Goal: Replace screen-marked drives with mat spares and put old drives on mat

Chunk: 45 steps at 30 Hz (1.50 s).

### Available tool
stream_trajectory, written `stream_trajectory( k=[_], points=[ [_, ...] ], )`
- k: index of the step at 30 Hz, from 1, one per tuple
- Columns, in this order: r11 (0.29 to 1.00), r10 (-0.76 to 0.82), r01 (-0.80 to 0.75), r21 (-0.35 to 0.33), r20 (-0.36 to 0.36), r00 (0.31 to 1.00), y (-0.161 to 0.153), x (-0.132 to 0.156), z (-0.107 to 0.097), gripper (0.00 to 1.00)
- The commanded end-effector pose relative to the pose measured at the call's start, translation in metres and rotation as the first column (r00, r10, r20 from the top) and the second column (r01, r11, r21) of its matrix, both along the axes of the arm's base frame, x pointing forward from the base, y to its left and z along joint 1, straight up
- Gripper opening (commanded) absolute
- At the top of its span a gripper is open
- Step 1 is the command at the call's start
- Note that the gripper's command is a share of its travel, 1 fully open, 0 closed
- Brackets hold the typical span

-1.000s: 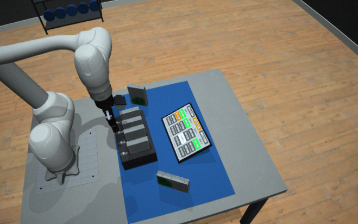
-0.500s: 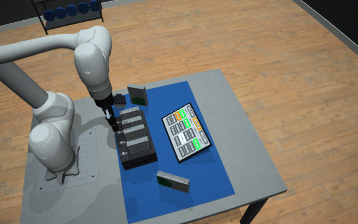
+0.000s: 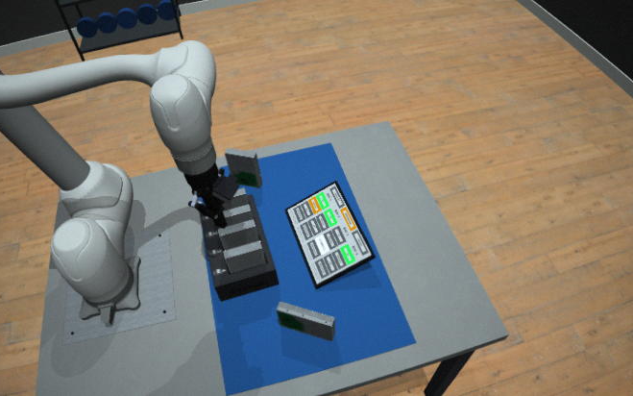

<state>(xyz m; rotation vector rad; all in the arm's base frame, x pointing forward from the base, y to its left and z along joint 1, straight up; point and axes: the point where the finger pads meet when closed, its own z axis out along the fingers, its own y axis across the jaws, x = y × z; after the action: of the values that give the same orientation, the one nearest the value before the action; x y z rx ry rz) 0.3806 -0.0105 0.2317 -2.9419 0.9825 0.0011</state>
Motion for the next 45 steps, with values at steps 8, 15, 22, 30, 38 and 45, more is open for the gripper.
stream_trajectory(
  k=[8,15,22,30,38,45],
  points=[
    [0.790,-0.613,0.613,-0.017,-0.015,0.790,0.003,0.035,-0.001,0.10],
    [0.672,-0.741,0.740,-0.038,-0.012,0.672,0.003,0.035,-0.001,0.89],
    [0.672,-0.741,0.740,-0.038,-0.012,0.672,0.003,0.035,-0.001,0.89],
    [0.672,-0.741,0.740,-0.038,-0.012,0.672,0.003,0.035,-0.001,0.89],
    [0.672,-0.741,0.740,-0.038,-0.012,0.672,0.003,0.035,-0.001,0.89],
    [0.672,-0.741,0.740,-0.038,-0.012,0.672,0.003,0.035,-0.001,0.89]
  ],
)
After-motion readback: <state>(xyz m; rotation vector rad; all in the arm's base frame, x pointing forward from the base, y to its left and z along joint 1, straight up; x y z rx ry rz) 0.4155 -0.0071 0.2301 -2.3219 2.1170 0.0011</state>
